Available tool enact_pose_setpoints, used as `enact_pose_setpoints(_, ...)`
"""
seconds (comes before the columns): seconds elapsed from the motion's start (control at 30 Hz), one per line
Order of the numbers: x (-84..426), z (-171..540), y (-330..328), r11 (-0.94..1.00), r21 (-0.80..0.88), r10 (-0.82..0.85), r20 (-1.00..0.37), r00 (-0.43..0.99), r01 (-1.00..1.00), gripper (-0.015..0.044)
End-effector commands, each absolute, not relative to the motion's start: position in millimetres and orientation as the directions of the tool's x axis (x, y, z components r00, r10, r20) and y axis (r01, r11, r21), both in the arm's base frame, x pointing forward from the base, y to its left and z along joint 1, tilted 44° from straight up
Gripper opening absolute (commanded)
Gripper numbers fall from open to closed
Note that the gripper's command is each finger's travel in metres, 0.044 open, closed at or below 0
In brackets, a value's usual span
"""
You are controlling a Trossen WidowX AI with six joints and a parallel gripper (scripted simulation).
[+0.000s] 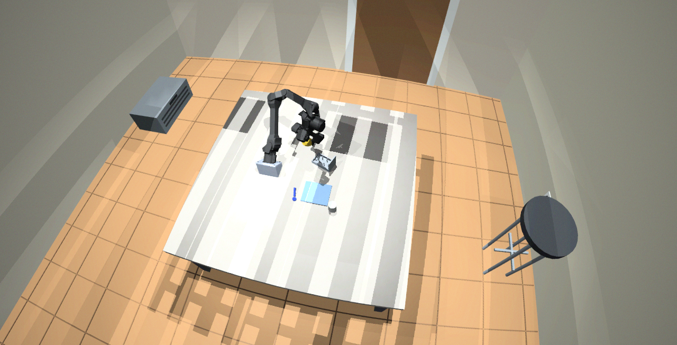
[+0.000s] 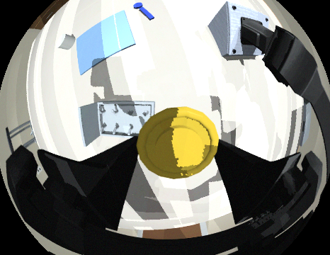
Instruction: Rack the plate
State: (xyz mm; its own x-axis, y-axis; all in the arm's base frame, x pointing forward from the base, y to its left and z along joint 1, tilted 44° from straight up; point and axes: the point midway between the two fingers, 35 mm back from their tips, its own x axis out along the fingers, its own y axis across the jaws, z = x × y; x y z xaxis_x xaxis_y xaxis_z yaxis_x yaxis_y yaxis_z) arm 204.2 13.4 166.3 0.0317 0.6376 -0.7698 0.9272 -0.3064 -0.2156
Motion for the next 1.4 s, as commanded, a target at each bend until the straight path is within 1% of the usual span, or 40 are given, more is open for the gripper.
enact_pose_setpoints(0.0, 199, 156, 17, -0.265, -0.194, 0.58, -0.815, -0.005, 0.945, 0.0)
enact_pose_setpoints(0.33, 192, 128, 21, -0.141, -0.132, 0.392, -0.917, -0.067, 0.981, 0.0)
enact_pose_setpoints(0.63, 190, 108, 21, -0.028, -0.068, 0.21, -0.976, -0.061, 0.997, 0.0)
enact_pose_setpoints(0.97, 194, 91, 21, 0.101, 0.013, 0.018, -1.0, 0.011, 0.995, 0.0)
enact_pose_setpoints(1.37, 203, 81, 25, 0.247, 0.12, -0.168, -0.972, 0.164, 0.962, 0.0)
